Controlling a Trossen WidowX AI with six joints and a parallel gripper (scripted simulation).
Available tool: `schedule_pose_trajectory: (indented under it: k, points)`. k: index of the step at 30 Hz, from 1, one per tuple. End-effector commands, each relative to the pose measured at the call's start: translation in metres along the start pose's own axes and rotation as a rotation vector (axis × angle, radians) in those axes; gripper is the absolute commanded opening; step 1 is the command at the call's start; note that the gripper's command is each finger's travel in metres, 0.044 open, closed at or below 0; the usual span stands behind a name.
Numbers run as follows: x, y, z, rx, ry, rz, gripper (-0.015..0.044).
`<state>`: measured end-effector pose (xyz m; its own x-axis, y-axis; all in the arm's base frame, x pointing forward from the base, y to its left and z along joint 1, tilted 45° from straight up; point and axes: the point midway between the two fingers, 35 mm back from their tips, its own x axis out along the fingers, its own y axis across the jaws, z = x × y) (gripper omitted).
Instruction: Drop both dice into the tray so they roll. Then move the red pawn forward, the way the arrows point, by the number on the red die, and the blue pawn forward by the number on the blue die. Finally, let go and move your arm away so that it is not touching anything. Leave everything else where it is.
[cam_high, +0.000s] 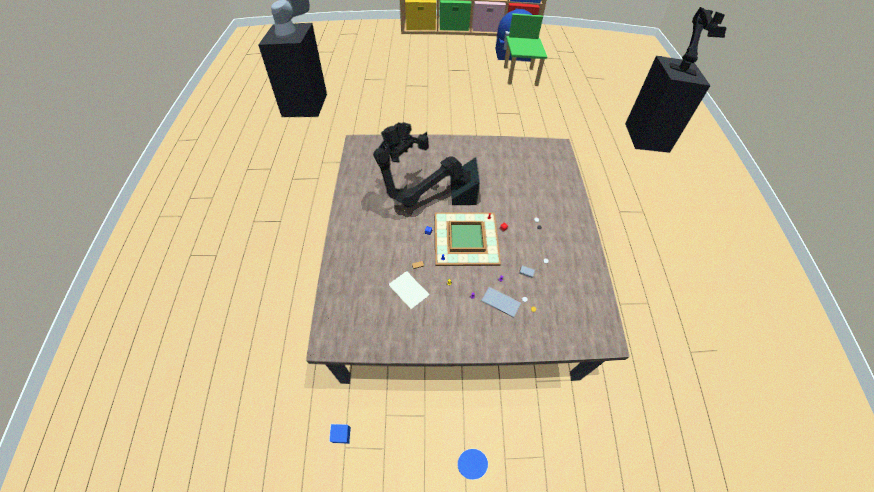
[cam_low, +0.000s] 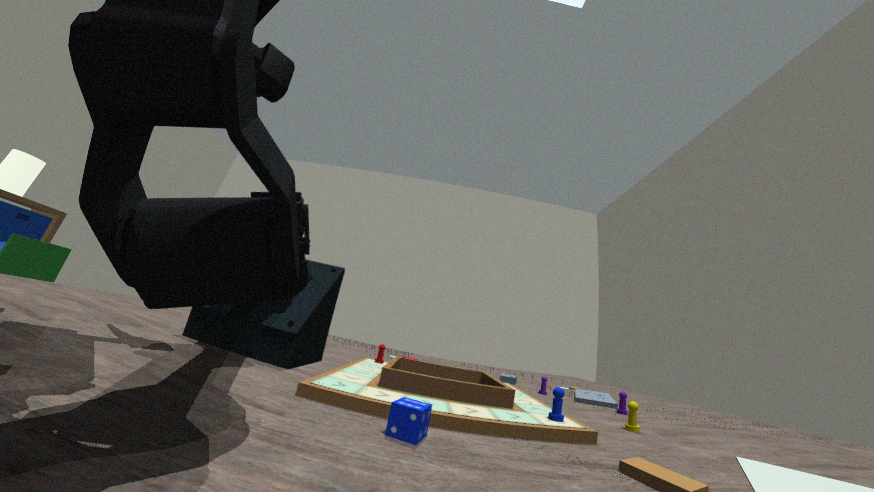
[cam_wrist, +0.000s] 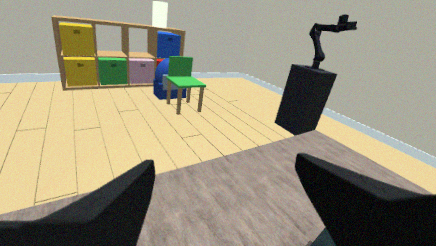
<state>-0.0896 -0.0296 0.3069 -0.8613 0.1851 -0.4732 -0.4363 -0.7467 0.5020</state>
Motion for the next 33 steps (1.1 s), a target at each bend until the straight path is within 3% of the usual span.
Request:
schedule_pose_trajectory:
  k: [1, 5, 12, 20, 27, 33]
  points:
    - [0.001, -0.001, 0.001, 0.004, 0.001, -0.004, 0.0374]
    - [0.017, -0.022, 0.020, 0.098, 0.015, -0.110, 0.0275]
    - [0.048, -0.087, 0.060, 0.362, 0.034, -0.345, 0.0275]
    - [0.064, -0.201, 0.085, 0.628, 0.122, -0.668, 0.0275]
    - [0.050, -0.309, 0.059, 0.954, 0.212, -0.923, 0.0275]
    - [0.030, -0.387, 0.005, 1.168, 0.349, -1.121, 0.0275]
